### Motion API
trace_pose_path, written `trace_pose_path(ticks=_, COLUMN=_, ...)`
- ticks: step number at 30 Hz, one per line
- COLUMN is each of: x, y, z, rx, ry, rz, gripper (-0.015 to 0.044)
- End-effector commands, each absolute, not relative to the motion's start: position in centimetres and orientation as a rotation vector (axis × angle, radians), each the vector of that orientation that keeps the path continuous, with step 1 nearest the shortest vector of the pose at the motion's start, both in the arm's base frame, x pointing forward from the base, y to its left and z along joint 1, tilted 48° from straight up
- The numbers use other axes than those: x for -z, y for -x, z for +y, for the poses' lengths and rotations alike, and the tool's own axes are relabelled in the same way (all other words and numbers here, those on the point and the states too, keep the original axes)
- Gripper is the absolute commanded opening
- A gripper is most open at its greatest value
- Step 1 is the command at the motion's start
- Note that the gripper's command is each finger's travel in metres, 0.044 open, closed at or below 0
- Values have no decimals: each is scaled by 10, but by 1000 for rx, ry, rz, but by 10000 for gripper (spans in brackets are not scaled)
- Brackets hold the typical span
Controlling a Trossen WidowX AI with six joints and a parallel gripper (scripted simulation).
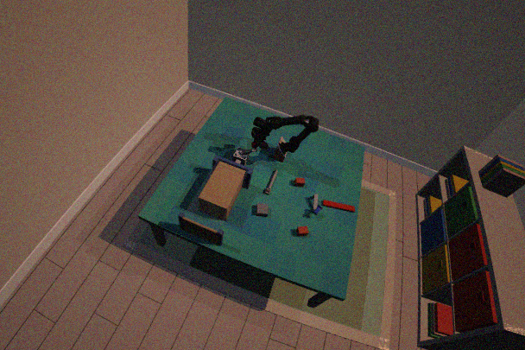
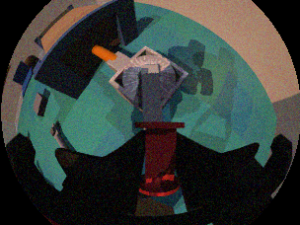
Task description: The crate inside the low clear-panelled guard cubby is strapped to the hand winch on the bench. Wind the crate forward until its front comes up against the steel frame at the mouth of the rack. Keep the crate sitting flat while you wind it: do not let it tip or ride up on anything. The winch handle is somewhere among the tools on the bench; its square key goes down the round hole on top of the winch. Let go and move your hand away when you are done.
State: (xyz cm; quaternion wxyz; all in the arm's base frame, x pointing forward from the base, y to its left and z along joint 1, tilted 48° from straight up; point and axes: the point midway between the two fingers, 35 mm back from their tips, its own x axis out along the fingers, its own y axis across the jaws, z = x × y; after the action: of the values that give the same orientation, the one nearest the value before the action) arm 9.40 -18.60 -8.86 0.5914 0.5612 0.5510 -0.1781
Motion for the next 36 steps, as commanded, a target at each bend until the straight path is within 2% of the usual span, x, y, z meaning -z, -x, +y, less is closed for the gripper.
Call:
trace_pose_path(ticks=1, x=89, y=-94, z=-186, rx=416, ry=-1304, rz=1283, gripper=131)
trace_pose_path(ticks=13, x=89, y=-94, z=-186, rx=416, ry=-1304, rz=1283, gripper=440)
trace_pose_path(ticks=29, x=41, y=-88, z=-234, rx=415, ry=-1304, rz=1280, gripper=440)
trace_pose_path(ticks=36, x=-12, y=-67, z=-244, rx=415, ry=-1307, rz=1283, gripper=440)
